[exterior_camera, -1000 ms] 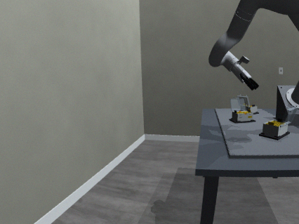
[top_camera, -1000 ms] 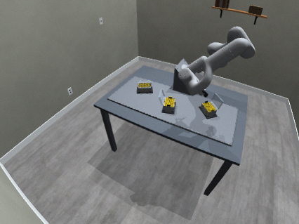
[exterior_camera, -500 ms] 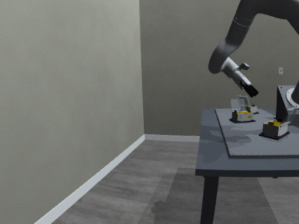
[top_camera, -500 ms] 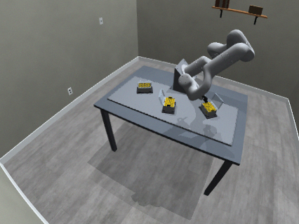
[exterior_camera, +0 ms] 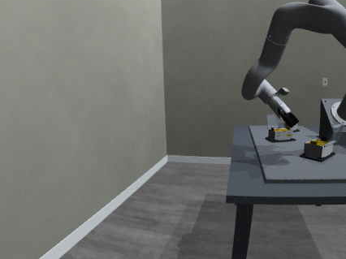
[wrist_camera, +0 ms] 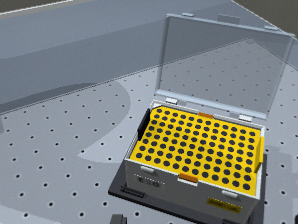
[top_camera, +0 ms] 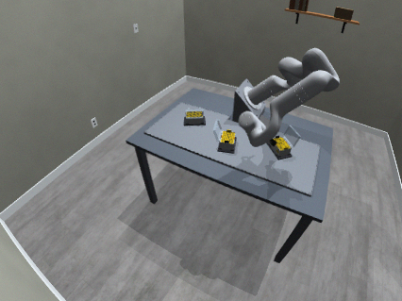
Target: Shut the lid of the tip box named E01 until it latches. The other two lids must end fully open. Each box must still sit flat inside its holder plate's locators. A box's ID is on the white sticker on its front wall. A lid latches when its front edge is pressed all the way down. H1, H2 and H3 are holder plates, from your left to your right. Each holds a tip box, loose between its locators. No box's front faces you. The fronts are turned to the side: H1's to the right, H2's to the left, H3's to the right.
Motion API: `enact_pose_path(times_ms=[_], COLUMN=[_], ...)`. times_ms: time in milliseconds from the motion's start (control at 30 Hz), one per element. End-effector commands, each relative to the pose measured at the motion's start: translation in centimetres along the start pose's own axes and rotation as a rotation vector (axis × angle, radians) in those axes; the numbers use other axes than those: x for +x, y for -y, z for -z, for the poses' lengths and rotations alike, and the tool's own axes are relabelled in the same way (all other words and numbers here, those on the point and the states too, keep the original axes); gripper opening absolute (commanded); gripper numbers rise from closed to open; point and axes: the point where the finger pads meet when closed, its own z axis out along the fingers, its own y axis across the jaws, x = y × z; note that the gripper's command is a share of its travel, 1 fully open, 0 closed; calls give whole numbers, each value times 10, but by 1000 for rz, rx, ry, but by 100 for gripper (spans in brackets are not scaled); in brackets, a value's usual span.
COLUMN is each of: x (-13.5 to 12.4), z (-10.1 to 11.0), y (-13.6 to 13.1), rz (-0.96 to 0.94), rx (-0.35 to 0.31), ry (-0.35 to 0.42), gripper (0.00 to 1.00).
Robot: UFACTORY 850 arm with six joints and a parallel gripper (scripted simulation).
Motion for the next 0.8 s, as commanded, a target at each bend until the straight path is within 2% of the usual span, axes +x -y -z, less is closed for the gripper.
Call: enact_pose_path(times_ms=[0,400,467,600,767], x=[-12,-55,-55,-69,-69], z=[-11,-53,-53,-67,-67], y=[-1,-1,-1,-1,-1], rz=[1,1,1,1,1], rx=[-1,-1,-1,-1,-1], ry=[1,1,1,1,1], gripper=[100,100,100,100,100])
